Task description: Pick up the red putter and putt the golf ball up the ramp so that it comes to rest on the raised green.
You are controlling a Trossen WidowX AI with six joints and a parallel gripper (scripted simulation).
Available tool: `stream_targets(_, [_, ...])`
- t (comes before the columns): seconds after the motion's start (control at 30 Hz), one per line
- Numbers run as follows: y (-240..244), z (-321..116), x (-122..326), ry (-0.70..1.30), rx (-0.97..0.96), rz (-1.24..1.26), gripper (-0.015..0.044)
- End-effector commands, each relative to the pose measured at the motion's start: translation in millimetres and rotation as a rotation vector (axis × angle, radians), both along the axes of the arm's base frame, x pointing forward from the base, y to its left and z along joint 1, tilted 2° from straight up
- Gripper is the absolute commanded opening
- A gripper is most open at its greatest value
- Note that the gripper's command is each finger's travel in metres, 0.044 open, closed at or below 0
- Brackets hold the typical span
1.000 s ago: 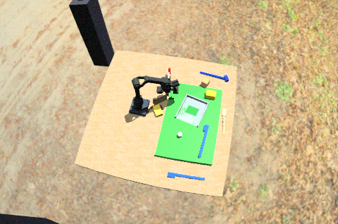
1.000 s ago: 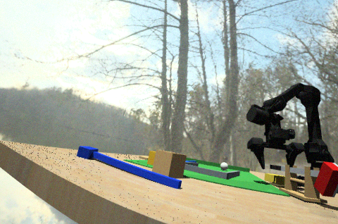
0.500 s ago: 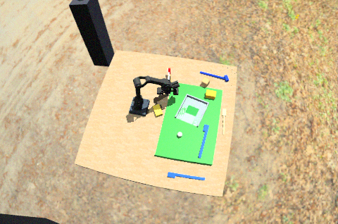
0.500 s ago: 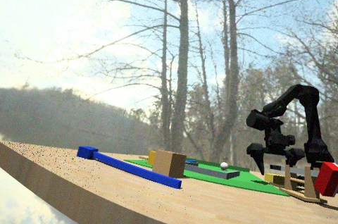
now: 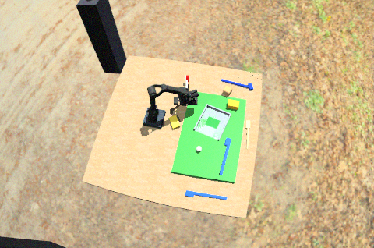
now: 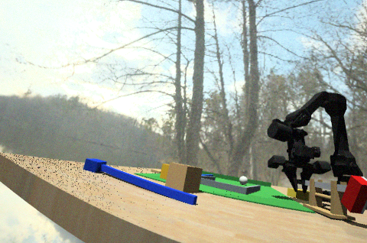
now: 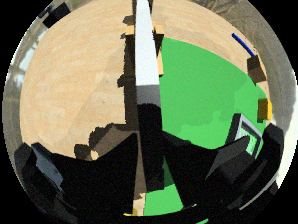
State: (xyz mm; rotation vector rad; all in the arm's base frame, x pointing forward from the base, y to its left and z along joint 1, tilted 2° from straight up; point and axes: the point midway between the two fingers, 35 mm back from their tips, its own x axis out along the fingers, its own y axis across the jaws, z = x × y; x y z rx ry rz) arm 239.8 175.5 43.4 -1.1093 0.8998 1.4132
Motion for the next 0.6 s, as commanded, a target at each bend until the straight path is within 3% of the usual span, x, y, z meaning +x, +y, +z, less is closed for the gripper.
stream_targets(0.0, [0.0, 0.7, 0.0, -0.001, 0.000, 0.000, 0.0040])
stream_targets(0.17, [0.1, 1.6, 0.1, -0.001, 0.000, 0.000, 0.0000])
stream_targets(0.57, [0.8, 60.8, 1.4, -0.001, 0.000, 0.000, 0.0000])
